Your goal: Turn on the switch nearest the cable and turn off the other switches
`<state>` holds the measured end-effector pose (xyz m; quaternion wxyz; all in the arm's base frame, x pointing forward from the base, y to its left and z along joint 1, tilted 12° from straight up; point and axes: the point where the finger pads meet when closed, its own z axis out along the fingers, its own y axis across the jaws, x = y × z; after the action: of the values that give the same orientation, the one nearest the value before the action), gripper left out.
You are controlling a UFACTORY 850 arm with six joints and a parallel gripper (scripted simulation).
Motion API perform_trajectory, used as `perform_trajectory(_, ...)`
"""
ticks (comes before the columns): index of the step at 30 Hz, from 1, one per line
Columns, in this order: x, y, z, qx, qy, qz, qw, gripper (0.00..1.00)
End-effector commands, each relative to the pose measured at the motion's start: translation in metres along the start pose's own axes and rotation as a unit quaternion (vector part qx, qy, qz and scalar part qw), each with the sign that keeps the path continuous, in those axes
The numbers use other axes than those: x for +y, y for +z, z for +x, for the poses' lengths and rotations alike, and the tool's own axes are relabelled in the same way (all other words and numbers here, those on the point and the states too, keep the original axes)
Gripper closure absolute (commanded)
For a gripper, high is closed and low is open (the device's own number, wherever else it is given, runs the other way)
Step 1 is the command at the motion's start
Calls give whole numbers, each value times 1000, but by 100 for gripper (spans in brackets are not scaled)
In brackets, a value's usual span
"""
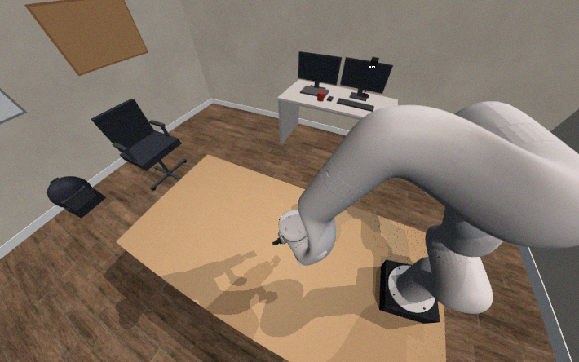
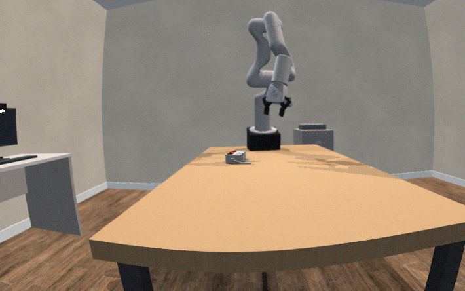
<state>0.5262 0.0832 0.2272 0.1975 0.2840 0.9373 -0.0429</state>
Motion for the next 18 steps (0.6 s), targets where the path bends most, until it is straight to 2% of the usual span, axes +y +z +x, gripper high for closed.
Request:
perform_trajectory(1, -10, 9, -1, 37, 18, -3, 999, 0)
perform_trajectory(3, -10, 9, -1, 37, 18, -3, 999, 0)
perform_trajectory(7, -20, 19, -3, 61, 43, -11, 997, 0)
perform_trajectory(10, -20, 19, -3, 61, 43, -11, 997, 0)
perform_trajectory(11, -25, 23, -4, 74, 53, -13, 996, 0)
perform_trajectory(14, -25, 23, -4, 74, 53, -13, 996, 0)
perform_trajectory(18, -34, 30, -7, 95, 73, -19, 993, 0)
